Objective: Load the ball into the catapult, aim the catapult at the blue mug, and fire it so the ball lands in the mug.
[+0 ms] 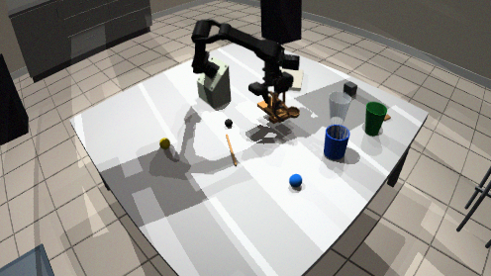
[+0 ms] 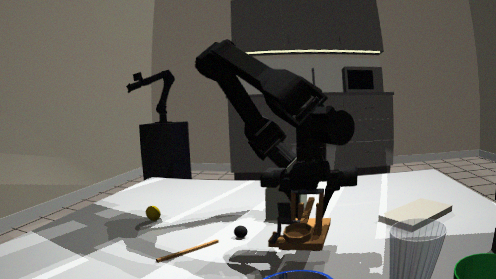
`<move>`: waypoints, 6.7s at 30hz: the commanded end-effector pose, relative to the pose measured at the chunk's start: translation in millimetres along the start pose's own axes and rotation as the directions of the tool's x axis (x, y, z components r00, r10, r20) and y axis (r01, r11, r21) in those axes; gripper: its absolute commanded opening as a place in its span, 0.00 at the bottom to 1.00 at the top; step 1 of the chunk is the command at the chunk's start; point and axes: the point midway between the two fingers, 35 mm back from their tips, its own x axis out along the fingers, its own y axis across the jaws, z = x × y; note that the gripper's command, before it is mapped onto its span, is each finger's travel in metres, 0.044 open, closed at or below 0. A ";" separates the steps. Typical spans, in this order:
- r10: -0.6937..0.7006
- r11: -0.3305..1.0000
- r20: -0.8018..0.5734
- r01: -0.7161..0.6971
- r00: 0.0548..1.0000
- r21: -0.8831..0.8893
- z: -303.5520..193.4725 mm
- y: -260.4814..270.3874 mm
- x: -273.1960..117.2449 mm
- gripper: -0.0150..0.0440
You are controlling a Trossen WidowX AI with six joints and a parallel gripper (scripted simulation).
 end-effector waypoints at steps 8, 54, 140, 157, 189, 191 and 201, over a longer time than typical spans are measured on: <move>0.004 0.937 0.013 -0.008 1.000 0.350 -0.2 -11.6 -3.5 0.25; 0.001 0.657 0.015 -0.012 1.000 0.754 6.6 -10.0 36.7 0.25; 0.005 0.695 0.011 0.004 1.000 -0.719 3.2 -7.9 -48.2 1.00; 0.005 0.177 0.012 0.011 1.000 -0.984 2.3 -8.2 -49.8 1.00; 0.003 -0.641 0.014 0.013 1.000 -0.767 1.4 -9.0 -12.2 1.00; 0.002 -0.655 0.014 0.012 1.000 -0.755 0.8 -9.4 -4.7 1.00; 0.002 -0.655 0.014 0.012 1.000 -0.755 1.8 -9.0 5.7 1.00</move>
